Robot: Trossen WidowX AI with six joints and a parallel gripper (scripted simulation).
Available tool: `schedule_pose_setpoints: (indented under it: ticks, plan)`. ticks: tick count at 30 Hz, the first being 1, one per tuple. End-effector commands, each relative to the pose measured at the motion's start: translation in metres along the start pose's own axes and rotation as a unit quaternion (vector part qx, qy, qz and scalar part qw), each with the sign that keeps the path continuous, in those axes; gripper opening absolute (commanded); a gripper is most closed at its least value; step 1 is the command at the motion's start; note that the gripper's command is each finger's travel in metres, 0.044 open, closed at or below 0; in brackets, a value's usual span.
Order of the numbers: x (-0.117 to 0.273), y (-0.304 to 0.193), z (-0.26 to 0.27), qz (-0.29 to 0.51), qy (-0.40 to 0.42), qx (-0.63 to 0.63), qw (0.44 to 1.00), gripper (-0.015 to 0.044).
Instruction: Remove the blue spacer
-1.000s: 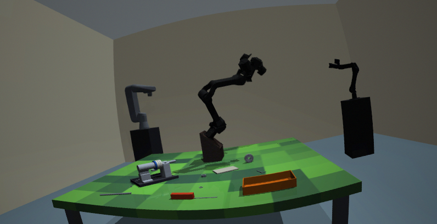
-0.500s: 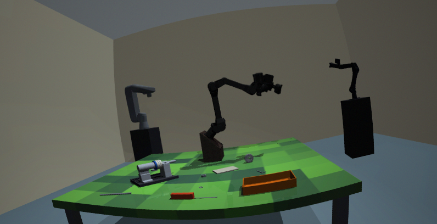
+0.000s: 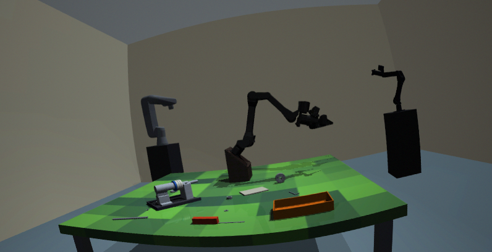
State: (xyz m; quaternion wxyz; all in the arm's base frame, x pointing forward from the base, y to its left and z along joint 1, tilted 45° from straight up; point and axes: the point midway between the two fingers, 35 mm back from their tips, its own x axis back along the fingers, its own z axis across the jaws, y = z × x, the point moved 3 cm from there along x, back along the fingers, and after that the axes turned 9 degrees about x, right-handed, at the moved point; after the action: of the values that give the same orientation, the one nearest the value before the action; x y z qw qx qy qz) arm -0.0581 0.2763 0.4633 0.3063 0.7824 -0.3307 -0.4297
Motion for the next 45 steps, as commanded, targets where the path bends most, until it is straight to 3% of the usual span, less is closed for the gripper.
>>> schedule_pose_setpoints:
  ticks: [1, 9, 17, 31, 45]
  plan:
    - [0.001, -0.059, -0.024, 0.077, -0.037, 0.057, 0.995, 0.0440]
    - [0.027, -0.140, -0.068, 0.191, -0.086, 0.148, 0.966, 0.0440]
    - [0.099, -0.232, -0.125, 0.347, -0.124, 0.266, 0.891, 0.0440]
    - [0.303, -0.343, -0.170, 0.613, -0.079, 0.383, 0.686, 0.0440]
    - [0.526, -0.367, -0.112, 0.805, 0.072, 0.349, 0.475, 0.0440]
